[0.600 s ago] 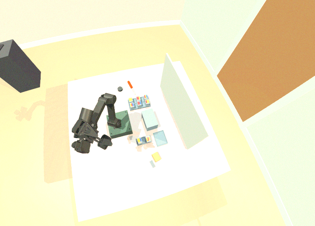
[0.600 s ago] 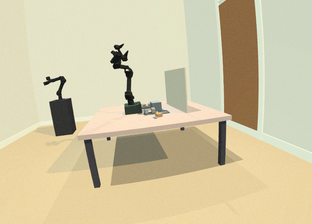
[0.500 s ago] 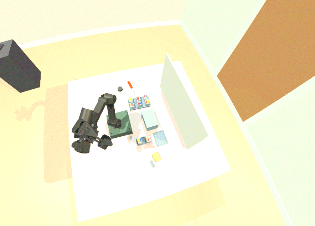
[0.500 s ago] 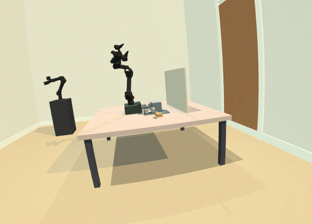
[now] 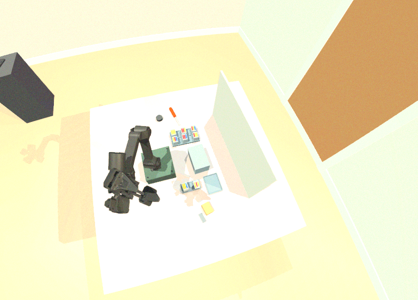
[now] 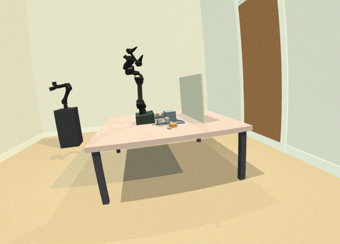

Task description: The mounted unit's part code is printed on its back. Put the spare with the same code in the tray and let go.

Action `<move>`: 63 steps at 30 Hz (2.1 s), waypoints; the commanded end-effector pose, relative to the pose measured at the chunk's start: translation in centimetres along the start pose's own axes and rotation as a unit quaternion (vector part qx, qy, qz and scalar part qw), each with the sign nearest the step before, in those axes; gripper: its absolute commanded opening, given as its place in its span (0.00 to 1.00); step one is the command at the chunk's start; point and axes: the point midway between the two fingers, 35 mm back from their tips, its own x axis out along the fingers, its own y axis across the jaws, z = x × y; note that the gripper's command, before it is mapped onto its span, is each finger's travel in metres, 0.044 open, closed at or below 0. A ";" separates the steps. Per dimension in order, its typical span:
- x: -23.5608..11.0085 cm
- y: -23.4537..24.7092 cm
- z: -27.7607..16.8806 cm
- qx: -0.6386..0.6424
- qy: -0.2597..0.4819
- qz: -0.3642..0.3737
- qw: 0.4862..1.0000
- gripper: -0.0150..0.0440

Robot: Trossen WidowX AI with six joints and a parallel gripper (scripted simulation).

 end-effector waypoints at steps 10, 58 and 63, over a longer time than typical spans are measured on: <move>5.8 -6.4 1.0 0.038 0.000 -0.021 0.999 1.00; -12.9 -44.6 -41.8 -0.440 0.759 -0.405 0.257 1.00; -14.6 -44.1 -42.3 -0.451 0.786 -0.376 0.193 1.00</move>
